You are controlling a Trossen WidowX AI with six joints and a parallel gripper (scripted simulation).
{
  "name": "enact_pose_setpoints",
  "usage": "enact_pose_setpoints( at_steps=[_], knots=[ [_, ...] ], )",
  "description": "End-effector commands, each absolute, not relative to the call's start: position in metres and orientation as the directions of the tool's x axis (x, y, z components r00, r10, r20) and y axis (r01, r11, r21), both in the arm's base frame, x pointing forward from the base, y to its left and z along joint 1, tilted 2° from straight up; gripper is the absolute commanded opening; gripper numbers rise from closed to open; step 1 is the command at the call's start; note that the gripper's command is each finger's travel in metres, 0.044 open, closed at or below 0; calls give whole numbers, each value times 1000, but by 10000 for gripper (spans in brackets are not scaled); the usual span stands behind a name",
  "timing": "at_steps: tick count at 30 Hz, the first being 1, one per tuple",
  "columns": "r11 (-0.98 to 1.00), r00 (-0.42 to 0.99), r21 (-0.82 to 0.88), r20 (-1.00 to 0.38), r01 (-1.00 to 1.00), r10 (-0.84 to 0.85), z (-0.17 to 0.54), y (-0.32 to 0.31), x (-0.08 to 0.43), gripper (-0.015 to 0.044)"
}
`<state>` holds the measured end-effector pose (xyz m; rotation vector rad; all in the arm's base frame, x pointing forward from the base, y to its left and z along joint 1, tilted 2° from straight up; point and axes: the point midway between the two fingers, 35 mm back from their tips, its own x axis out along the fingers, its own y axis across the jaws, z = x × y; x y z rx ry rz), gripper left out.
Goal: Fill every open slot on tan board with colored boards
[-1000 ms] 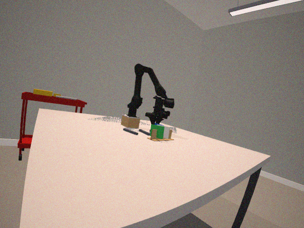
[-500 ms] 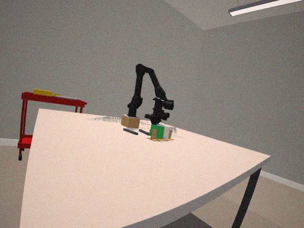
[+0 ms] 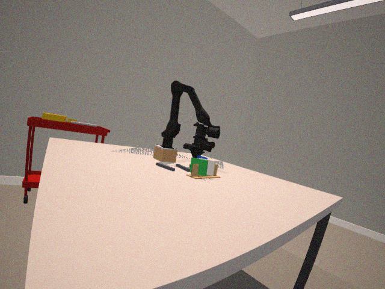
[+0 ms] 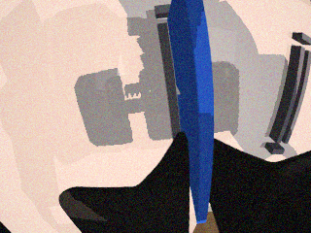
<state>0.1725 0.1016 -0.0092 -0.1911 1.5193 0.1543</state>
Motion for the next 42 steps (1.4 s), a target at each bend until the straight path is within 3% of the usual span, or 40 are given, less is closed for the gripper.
enact_pose_setpoints(
  at_steps=[1,42],
  knots=[
    [975,49,-27,-999,-221,-17,-2,102,173,0],
    [975,49,-27,-999,-221,-16,80,104,169,0]
  ],
)
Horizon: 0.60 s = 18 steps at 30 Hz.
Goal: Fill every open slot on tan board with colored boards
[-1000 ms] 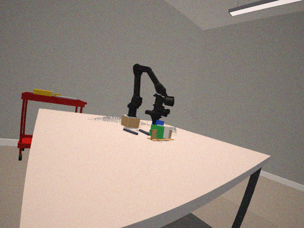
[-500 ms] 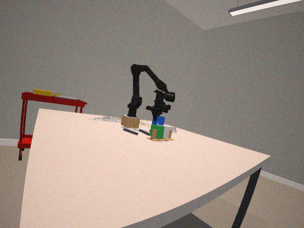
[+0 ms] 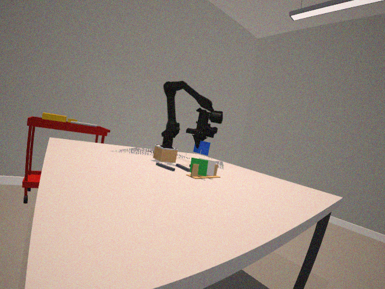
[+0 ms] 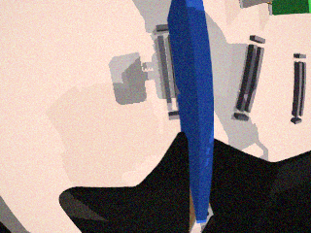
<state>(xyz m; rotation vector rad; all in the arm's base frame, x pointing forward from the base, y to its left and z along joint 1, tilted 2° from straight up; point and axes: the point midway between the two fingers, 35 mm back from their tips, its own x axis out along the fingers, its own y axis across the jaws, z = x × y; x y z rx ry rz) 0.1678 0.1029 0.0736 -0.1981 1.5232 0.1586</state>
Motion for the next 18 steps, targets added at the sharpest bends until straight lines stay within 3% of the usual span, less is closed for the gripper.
enact_pose_setpoints(
  at_steps=[1,18],
  knots=[
    [975,49,-27,-999,-221,-16,80,104,169,0],
    [979,55,-25,-998,-205,-14,87,104,200,0]
  ],
)
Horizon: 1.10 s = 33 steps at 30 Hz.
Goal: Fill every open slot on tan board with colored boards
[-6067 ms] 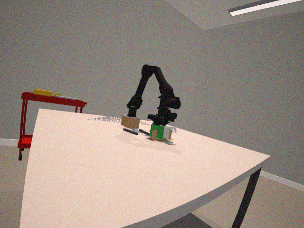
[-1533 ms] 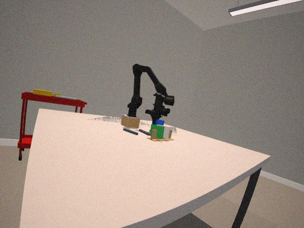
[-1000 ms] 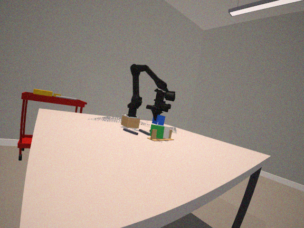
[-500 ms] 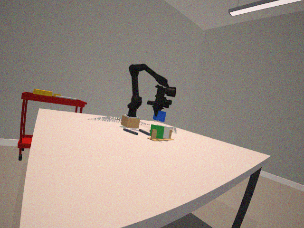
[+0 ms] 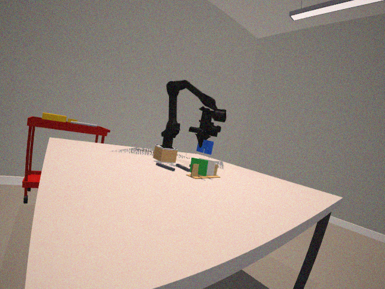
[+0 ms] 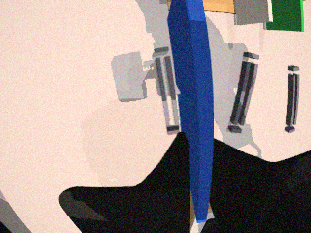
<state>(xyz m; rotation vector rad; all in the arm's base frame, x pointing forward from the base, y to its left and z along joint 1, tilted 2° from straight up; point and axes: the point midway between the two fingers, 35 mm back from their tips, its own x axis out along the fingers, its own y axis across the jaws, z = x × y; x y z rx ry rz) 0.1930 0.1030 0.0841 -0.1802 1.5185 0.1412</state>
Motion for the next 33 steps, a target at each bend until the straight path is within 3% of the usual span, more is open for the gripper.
enact_pose_setpoints(
  at_steps=[1,33],
  knots=[
    [979,55,-25,-998,-203,-14,87,104,203,0],
    [988,61,-27,-998,-153,-18,93,89,279,0]
  ],
)
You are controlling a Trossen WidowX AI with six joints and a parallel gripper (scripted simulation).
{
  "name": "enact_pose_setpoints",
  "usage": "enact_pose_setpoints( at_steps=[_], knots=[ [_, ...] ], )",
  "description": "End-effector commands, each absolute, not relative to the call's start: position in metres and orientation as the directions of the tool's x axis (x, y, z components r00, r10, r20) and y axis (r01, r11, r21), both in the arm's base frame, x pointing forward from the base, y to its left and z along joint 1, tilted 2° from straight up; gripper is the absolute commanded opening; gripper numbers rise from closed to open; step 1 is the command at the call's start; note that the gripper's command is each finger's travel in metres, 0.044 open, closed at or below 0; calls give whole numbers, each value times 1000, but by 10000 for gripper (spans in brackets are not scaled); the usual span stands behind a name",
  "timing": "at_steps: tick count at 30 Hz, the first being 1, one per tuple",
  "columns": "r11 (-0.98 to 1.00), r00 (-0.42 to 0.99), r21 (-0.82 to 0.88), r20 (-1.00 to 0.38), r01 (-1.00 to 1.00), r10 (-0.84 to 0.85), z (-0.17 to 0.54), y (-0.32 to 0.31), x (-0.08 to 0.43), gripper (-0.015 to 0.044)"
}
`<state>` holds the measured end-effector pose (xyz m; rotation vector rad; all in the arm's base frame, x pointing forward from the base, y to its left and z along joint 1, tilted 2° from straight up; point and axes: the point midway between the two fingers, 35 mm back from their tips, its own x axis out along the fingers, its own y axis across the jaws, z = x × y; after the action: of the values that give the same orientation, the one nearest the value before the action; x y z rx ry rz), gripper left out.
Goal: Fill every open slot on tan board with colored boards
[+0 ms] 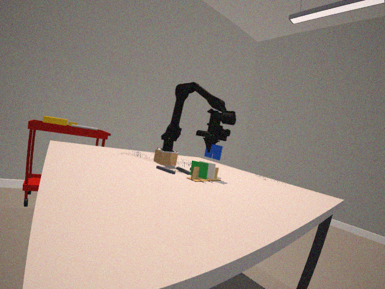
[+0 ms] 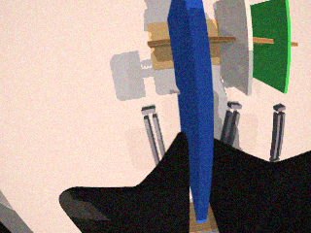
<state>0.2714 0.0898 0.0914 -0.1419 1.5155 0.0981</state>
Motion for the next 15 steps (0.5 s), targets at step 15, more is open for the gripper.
enact_pose_setpoints(
  at_steps=[15],
  knots=[
    [991,63,-28,-998,-132,-20,91,76,311,0]
  ],
)
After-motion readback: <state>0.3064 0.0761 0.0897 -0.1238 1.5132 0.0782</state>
